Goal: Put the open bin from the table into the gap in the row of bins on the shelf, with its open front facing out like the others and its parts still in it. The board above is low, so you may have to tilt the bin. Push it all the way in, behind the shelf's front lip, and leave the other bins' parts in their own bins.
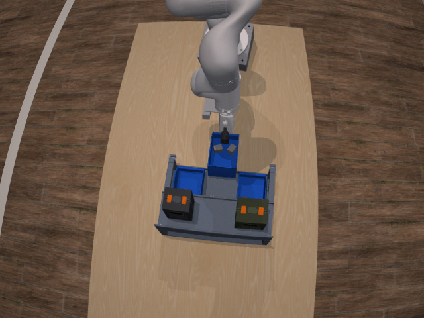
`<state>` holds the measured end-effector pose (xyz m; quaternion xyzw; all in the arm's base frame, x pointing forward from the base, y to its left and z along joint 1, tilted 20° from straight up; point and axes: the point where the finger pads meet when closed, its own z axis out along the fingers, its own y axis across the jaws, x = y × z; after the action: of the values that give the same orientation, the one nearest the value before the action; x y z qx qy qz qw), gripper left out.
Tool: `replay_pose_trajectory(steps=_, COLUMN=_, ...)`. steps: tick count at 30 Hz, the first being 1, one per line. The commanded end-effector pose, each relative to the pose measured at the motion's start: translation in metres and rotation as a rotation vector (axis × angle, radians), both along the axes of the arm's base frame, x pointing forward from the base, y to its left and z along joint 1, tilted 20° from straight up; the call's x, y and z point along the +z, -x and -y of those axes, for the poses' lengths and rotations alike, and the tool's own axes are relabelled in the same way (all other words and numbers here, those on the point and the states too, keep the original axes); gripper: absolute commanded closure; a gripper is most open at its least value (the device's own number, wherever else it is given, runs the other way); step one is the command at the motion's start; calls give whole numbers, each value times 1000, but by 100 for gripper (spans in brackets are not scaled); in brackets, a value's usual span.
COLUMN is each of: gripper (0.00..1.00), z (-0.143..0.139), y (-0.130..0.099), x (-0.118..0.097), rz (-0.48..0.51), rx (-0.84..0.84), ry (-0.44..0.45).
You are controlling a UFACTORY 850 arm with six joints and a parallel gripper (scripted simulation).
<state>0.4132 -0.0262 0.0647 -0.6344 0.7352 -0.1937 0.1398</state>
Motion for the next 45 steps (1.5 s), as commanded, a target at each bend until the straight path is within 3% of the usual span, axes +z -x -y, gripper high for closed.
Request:
replay_pose_trajectory(steps=1, gripper=0, z=0, y=0, x=0, rz=2, rx=1, ry=-1)
replay_pose_trajectory(steps=6, gripper=0, z=-1, y=2, x=9, rz=2, rx=1, ry=-1)
replay_pose_trajectory(steps=45, gripper=0, z=-2, y=4, x=17, rz=2, rx=1, ry=-1)
